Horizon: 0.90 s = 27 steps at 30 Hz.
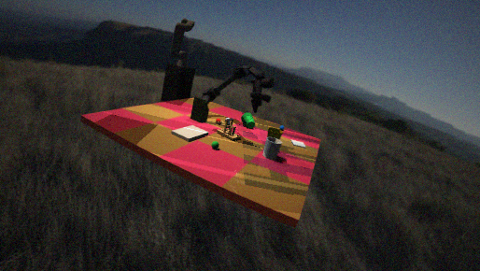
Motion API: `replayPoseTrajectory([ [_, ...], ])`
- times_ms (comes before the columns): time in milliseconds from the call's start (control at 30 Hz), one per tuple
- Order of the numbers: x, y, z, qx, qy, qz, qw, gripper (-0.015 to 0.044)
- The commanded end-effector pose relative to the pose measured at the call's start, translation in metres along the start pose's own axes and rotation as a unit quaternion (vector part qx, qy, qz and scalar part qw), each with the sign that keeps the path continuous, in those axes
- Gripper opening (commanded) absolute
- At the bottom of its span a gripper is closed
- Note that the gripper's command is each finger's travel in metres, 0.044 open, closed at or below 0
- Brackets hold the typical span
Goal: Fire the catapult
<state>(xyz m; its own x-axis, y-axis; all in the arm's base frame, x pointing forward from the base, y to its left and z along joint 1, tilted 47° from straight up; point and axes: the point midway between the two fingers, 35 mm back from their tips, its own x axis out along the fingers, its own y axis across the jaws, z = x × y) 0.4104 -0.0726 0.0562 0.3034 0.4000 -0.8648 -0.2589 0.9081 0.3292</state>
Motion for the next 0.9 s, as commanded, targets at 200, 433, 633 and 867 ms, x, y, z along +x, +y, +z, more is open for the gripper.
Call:
replayPoseTrajectory([
  [200,-0.001,0.042,-0.040,-0.139,0.072,-0.012,0.988,0.0000],
  [433,-0.002,0.067,-0.069,-0.238,0.121,-0.011,0.964,0.0000],
  [633,-0.005,0.084,-0.095,-0.321,0.162,-0.006,0.933,0.0000],
  [867,-0.009,0.101,-0.127,-0.416,0.209,0.006,0.885,0.0000],
])
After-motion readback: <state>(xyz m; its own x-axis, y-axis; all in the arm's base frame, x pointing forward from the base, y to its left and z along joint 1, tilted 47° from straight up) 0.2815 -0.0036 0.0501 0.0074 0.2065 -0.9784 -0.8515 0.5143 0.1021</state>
